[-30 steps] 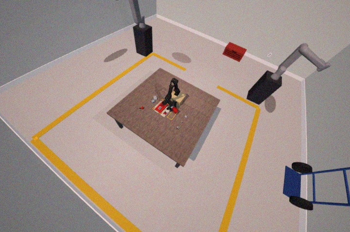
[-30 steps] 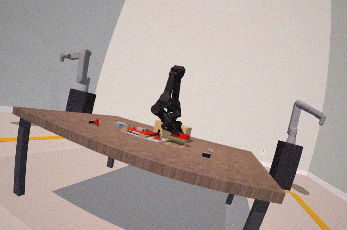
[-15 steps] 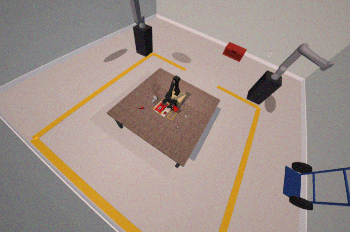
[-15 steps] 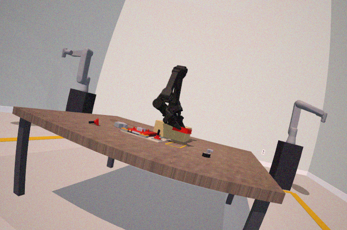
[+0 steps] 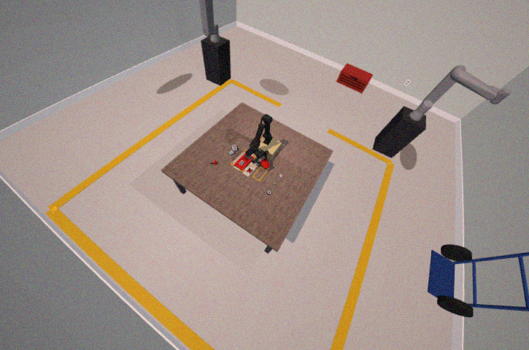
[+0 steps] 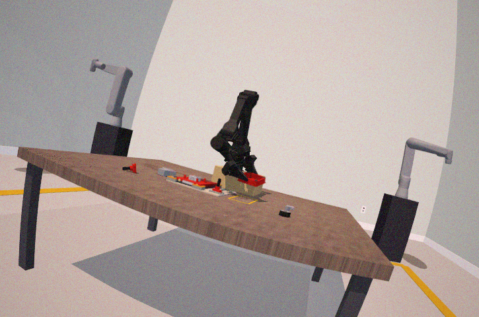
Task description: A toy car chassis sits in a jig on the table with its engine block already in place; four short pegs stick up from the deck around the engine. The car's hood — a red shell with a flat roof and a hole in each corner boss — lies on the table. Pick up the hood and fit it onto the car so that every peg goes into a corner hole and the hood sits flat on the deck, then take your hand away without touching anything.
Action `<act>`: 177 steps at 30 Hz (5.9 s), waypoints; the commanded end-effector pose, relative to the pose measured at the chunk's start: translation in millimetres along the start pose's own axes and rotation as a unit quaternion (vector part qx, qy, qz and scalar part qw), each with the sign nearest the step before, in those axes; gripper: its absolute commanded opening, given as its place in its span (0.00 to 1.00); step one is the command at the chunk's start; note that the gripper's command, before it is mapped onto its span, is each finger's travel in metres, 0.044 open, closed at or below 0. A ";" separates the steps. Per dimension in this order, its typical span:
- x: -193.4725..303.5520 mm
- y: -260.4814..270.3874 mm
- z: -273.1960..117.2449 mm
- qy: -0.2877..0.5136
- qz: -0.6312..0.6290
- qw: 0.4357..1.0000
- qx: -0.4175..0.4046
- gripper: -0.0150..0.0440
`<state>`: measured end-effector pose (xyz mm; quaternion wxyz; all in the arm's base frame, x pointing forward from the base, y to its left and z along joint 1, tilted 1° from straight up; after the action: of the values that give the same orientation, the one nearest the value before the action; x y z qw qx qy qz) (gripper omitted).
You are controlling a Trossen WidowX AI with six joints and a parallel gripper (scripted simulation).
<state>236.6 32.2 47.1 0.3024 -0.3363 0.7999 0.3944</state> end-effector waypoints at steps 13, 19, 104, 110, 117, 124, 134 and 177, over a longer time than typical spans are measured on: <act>-0.1 -0.4 0.2 -0.001 0.229 0.973 0.000 0.25; -0.1 -0.4 0.2 -0.001 0.317 0.948 0.000 0.25; 40.5 -24.1 9.3 0.002 0.973 0.231 -0.008 0.70; 40.5 -24.1 9.3 0.002 0.973 0.231 -0.008 0.97; 36.2 -28.0 -10.9 -0.005 0.975 0.220 0.001 1.00; 20.0 -20.6 -76.0 -0.007 0.982 0.190 0.010 1.00; 18.8 -17.7 -82.3 -0.005 0.983 0.183 0.007 1.00; -59.2 27.3 13.0 0.468 -0.172 0.852 0.160 1.00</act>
<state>247.5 54.4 84.9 -0.0143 -0.3650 0.9274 0.0806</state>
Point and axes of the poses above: the point midway between the two fingers, 35 mm back from their tips, its own z axis out along the fingers, its own y axis across the jaws, x = y × z, the point moved 7 cm from there along -z, back along the fingers, and after that the axes turned 10 degrees about z, right-handed, at the moved point
